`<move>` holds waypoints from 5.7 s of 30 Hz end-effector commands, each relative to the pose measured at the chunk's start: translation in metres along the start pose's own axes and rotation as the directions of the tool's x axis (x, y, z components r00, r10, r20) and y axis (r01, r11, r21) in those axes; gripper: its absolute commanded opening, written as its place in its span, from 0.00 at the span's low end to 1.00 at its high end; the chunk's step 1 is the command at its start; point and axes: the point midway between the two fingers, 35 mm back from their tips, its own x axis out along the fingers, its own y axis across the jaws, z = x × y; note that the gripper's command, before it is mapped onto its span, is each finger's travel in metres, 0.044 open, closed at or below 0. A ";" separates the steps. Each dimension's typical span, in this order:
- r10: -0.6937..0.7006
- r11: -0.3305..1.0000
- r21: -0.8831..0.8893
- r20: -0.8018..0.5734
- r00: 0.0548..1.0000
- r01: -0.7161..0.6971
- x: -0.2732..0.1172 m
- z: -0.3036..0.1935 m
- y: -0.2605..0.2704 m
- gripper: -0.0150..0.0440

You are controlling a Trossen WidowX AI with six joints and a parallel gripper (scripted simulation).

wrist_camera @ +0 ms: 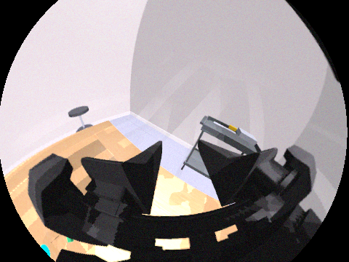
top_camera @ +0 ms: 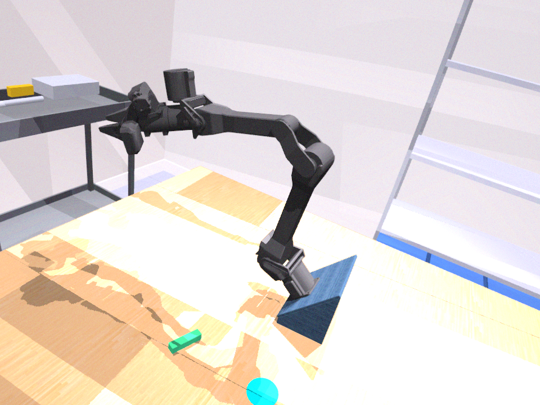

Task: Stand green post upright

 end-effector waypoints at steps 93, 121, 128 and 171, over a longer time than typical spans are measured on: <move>0.256 0.778 0.064 -0.941 0.222 -0.625 -0.144 -0.211 0.383 0.29; 0.280 0.770 0.072 -0.931 0.235 -0.634 -0.164 -0.133 0.357 0.29; 0.283 0.697 0.037 -0.932 0.227 -0.716 -0.175 -0.131 0.367 0.29; 0.260 -0.267 -0.273 -0.944 0.203 -0.924 -0.297 -0.125 0.430 0.29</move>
